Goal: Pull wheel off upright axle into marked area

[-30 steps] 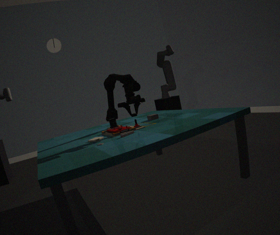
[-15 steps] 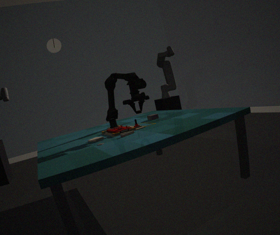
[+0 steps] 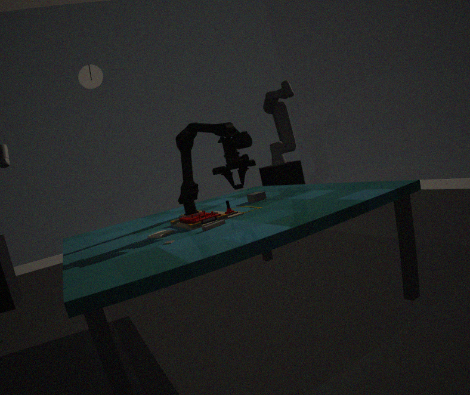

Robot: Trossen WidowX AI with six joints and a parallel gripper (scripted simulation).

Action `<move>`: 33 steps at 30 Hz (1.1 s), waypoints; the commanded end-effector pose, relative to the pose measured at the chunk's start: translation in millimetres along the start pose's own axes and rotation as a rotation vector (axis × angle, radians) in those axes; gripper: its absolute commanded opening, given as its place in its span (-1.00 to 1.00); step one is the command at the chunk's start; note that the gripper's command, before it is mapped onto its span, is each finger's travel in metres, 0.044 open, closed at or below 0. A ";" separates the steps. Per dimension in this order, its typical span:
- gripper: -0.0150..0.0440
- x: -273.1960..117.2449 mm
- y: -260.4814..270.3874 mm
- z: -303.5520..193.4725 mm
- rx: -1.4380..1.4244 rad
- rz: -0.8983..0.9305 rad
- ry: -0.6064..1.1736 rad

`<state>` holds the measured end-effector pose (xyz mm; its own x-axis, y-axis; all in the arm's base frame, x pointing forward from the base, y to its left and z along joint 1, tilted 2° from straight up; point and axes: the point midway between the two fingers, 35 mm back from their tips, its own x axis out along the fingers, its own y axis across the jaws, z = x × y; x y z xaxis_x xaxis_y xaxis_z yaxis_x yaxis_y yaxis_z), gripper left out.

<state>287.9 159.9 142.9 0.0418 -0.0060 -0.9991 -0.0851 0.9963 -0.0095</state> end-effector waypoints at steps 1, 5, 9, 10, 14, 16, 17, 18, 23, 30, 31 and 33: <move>-0.49 8.0 -0.1 -0.4 0.006 -0.002 -0.002; -0.49 15.8 0.3 0.6 0.006 -0.002 -0.002; -0.49 33.7 1.0 2.2 0.006 -0.002 -0.002; -0.49 38.6 1.1 2.5 0.006 -0.002 -0.002; -0.49 58.4 1.1 2.7 0.006 -0.002 -0.002; -0.49 68.2 0.9 2.3 0.006 -0.002 -0.002; -0.49 73.1 0.8 1.9 0.006 -0.002 -0.002; -0.49 77.9 0.6 1.5 0.006 -0.002 -0.002; -0.49 94.5 -0.4 -0.5 0.006 -0.002 -0.002; 0.04 91.9 -0.1 -1.6 0.006 -0.003 0.007; 0.13 91.9 -0.1 -1.6 0.006 -0.003 0.007; 0.31 91.9 -0.1 -1.6 0.006 -0.003 0.007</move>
<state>290.1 159.0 50.9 0.0354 -0.0098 -0.9993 -0.0792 0.9968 -0.0125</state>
